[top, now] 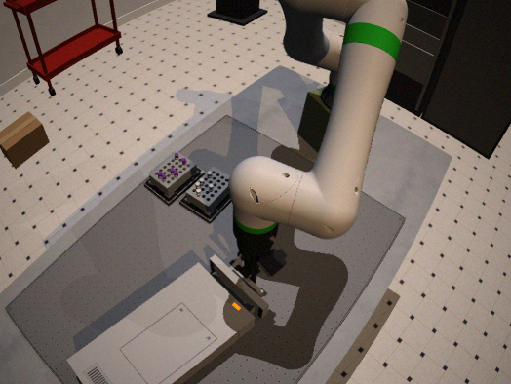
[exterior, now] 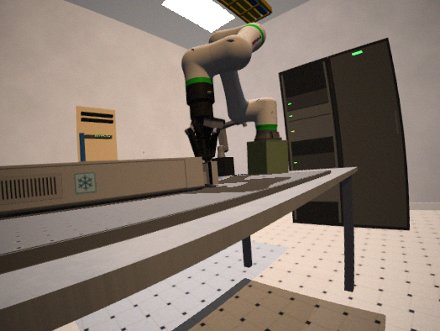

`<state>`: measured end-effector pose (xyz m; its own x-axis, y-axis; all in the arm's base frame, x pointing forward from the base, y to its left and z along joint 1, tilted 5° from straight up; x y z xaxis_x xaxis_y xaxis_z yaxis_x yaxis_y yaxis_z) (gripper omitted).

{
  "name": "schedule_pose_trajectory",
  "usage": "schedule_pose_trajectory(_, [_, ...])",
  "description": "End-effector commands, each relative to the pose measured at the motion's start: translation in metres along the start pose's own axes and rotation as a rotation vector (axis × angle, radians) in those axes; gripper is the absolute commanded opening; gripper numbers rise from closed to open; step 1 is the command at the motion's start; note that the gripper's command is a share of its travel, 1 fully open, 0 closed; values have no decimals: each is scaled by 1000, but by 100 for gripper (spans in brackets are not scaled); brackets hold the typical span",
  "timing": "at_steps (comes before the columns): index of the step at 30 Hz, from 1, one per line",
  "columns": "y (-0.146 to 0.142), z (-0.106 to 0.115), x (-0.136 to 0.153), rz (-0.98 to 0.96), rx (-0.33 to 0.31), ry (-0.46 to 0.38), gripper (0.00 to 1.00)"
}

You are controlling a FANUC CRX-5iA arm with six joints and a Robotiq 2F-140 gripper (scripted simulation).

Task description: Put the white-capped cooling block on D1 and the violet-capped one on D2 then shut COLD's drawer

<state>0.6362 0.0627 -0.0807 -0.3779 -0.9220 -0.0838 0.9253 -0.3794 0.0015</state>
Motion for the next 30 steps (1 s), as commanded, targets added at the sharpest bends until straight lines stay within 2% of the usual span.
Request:
schedule_pose_trajectory(1, [2, 1, -1, 0, 2, 1, 10])
schedule_pose_trajectory(30, [10, 1, -2, 0, 2, 1, 10])
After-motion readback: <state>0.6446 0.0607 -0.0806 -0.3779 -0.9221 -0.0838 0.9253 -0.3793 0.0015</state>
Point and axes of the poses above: the point where the finger pads meet when closed, its own z axis back along the fingers, its own y axis across the jaws, x = y × z, the point moved 3 cm from there along z, back along the fingers, and after that the axes turned 9 degrees about -z, right-handed, at the moved point
